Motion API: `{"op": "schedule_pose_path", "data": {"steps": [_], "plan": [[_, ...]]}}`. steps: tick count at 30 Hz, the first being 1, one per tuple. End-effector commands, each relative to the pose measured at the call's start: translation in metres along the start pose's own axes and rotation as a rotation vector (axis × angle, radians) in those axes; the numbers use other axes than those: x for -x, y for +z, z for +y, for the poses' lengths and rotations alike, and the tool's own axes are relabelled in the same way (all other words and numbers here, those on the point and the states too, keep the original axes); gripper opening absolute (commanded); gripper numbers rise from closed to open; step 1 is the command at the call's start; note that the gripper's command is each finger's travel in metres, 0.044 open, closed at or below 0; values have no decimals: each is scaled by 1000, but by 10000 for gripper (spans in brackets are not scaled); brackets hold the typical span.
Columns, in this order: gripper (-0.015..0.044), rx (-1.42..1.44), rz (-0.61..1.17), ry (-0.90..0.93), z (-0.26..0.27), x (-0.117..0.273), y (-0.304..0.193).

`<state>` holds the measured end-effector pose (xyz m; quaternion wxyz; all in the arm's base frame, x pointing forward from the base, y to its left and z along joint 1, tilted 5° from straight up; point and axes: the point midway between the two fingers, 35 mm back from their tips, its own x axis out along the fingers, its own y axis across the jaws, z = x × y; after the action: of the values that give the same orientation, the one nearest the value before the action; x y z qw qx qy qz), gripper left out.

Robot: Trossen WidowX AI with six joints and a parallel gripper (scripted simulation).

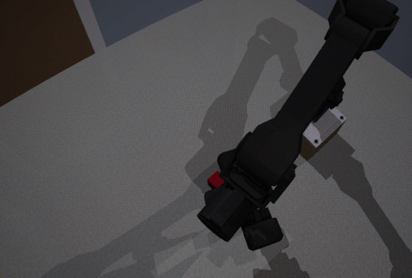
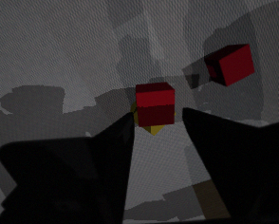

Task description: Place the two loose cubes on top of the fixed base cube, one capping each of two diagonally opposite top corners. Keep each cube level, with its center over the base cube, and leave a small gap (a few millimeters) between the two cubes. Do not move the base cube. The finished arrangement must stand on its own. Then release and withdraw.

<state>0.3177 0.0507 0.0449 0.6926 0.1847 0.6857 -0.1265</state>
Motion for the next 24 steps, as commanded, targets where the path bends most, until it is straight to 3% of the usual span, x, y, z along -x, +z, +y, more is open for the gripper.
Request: {"op": "schedule_pose_path", "data": {"steps": [1, 10, 12, 24], "plan": [[205, 4, -8, 5, 1, 8, 1], [205, 4, -8, 5, 1, 13, 1], [258, -48, -4, 2, -4, 12, 2], [265, -935, -8, 3, -79, 41, 25]]}}
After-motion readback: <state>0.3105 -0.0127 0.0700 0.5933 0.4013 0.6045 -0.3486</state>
